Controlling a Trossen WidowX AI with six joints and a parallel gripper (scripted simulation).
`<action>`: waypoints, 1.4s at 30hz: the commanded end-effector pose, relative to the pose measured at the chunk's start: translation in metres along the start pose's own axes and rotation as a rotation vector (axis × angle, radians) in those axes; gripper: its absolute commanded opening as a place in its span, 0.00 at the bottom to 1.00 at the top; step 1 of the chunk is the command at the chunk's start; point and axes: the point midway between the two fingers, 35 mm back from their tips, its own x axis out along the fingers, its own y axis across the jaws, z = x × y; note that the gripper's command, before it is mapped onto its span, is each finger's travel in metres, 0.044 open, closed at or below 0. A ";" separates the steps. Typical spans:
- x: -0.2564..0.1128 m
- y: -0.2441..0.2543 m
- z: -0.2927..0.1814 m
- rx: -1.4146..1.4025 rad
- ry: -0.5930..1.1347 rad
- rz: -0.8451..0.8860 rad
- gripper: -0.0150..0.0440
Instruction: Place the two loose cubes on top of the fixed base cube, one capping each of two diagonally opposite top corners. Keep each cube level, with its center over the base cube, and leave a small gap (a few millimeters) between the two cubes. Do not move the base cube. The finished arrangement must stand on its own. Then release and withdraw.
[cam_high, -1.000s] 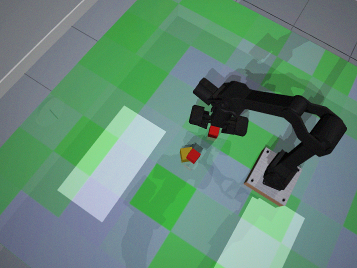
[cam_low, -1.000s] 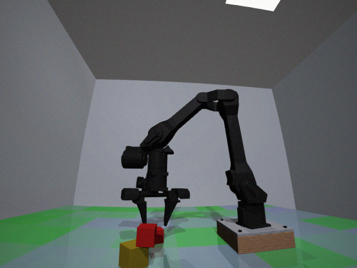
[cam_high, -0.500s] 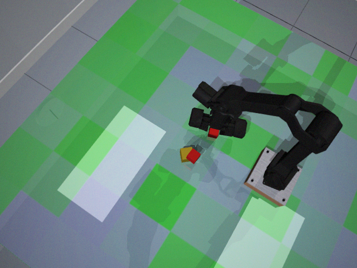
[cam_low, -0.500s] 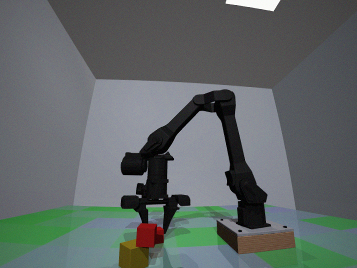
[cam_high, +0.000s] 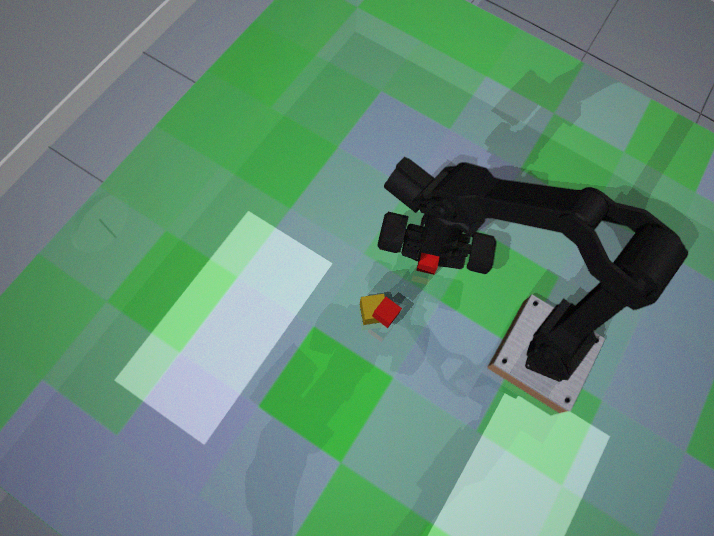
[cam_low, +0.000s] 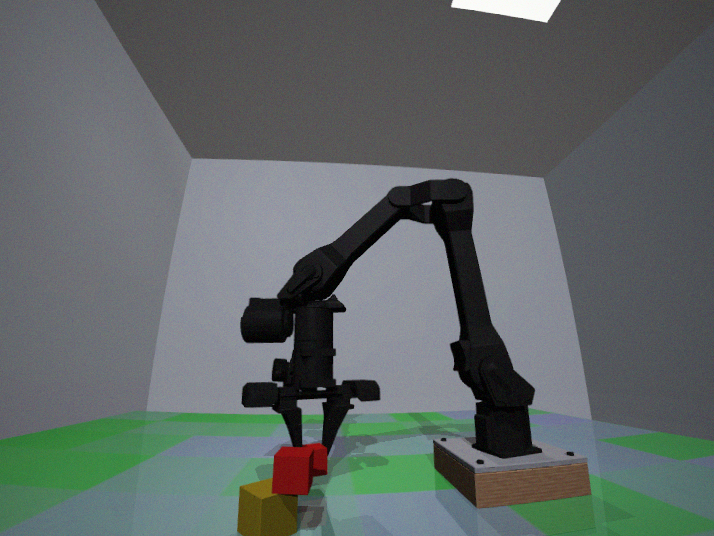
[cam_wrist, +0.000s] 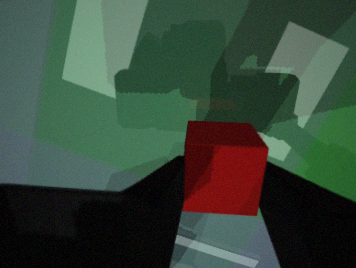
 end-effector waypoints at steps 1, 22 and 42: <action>-0.016 0.004 0.003 0.006 -0.012 0.011 0.43; -0.083 0.001 0.001 0.006 -0.012 0.011 0.43; -0.095 0.026 -0.019 -0.294 -0.012 0.012 0.43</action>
